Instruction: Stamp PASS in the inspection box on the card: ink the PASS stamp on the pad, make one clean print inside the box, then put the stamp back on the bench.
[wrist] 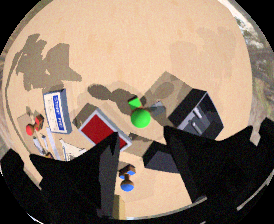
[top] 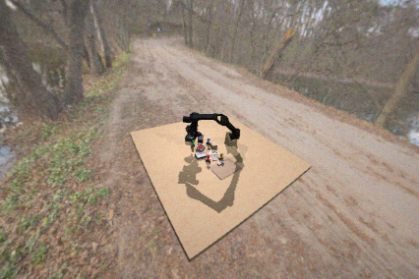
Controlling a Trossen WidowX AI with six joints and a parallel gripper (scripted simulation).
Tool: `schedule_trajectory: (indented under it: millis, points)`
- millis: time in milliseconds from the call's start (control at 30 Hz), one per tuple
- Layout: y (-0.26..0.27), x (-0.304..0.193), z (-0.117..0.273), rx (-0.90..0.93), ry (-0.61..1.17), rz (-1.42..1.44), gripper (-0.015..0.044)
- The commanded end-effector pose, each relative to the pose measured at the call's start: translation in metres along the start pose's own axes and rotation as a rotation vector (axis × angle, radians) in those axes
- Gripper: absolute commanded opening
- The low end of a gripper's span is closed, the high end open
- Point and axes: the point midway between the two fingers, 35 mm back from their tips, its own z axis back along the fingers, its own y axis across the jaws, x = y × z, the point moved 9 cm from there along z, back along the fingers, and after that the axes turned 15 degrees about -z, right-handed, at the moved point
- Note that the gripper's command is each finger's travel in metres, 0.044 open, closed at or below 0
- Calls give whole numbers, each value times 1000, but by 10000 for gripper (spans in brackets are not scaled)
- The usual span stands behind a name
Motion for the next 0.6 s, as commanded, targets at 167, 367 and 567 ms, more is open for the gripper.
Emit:
schedule_trajectory:
  millis: [167, 367, 567]
  points:
    - [-1, 0, -6, 16, 0, 3, 211]
    - [-2, 0, -16, 16, 0, 3, 211]
    - [-3, 1, -26, 17, -1, 3, 211]
